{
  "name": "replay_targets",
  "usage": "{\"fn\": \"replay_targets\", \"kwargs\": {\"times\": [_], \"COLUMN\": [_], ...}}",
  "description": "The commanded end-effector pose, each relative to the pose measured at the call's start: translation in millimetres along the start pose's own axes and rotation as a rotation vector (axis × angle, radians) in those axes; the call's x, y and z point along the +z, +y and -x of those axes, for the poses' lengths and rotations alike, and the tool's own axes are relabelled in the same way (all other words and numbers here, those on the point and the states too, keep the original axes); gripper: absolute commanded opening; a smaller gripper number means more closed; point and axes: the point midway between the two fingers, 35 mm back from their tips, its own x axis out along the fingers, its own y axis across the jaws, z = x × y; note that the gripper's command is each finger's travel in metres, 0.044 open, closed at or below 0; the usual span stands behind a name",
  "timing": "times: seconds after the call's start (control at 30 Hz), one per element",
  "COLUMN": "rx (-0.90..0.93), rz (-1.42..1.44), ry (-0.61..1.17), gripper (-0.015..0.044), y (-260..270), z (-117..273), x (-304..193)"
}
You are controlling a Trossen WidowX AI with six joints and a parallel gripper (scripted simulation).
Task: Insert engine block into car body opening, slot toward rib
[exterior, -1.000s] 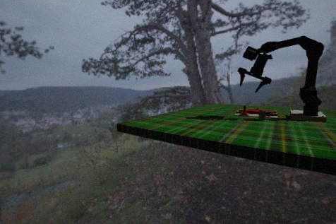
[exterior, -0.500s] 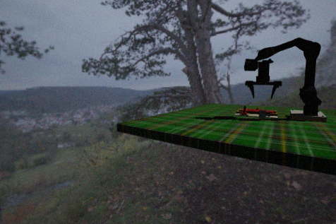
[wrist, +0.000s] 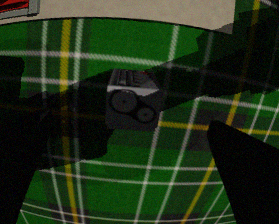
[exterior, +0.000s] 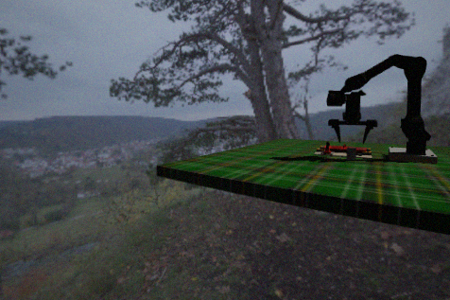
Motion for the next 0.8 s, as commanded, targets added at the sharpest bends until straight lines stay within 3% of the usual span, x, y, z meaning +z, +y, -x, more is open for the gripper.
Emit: {"fn": "replay_targets", "kwargs": {"times": [0.0, 0.77], "rx": [-0.010, -0.010], "rz": [-0.002, -0.002], "ry": [0.003, 0.003], "gripper": [0.0440, 0.0440], "y": [-2, -1], "z": [-6, -43], "x": [-1, -2]}}
